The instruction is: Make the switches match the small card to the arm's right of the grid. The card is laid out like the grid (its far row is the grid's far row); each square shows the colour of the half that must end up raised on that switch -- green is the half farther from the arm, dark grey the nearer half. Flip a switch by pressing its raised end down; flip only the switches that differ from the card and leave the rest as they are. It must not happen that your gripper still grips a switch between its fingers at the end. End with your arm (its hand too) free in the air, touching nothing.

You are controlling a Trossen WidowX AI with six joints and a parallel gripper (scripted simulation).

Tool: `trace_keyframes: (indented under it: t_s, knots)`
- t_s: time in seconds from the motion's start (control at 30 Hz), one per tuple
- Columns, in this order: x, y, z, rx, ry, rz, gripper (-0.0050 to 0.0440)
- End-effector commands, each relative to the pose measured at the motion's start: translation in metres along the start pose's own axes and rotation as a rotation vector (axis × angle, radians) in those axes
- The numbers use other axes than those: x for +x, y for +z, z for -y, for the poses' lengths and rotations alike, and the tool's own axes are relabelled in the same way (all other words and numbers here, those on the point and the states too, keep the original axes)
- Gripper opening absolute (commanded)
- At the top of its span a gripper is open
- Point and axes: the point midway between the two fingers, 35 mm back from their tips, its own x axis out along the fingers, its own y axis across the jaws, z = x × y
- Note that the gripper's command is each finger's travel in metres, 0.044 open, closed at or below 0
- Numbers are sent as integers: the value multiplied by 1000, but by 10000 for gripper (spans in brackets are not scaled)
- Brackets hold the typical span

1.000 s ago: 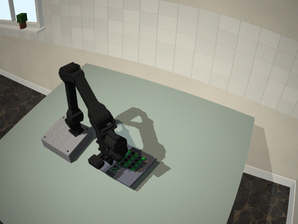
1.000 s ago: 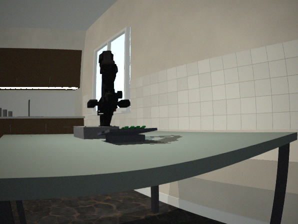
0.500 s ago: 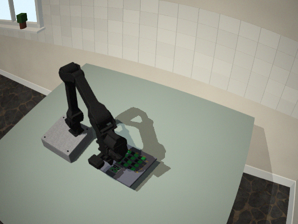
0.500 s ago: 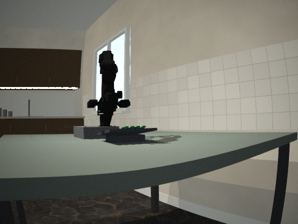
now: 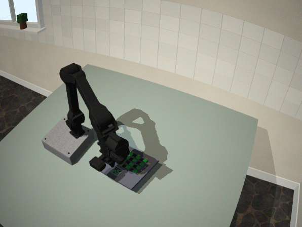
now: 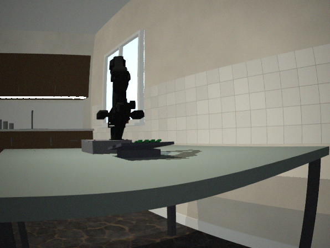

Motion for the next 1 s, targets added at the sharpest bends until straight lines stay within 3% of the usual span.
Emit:
trace_keyframes:
  t_s: [0.0, 0.17, 0.4, 0.53, 0.6, 0.73, 0.9, 0.97]
  knots:
    - [-1, 1, 0, -5, 3, 1, 0]
    - [-28, 11, 0, -5, 3, 1, 0]
    - [-30, 13, -2, -5, 3, 1, 0]
    - [-36, 49, -45, -5, 3, 0, 0]
    - [-36, 49, -45, -5, 3, 0, 0]
    - [-40, 76, -98, -5, 3, 1, 0]
    - [-40, 77, -101, -5, 3, 1, 0]
    - [-29, 78, -101, -5, 3, -7, 0]
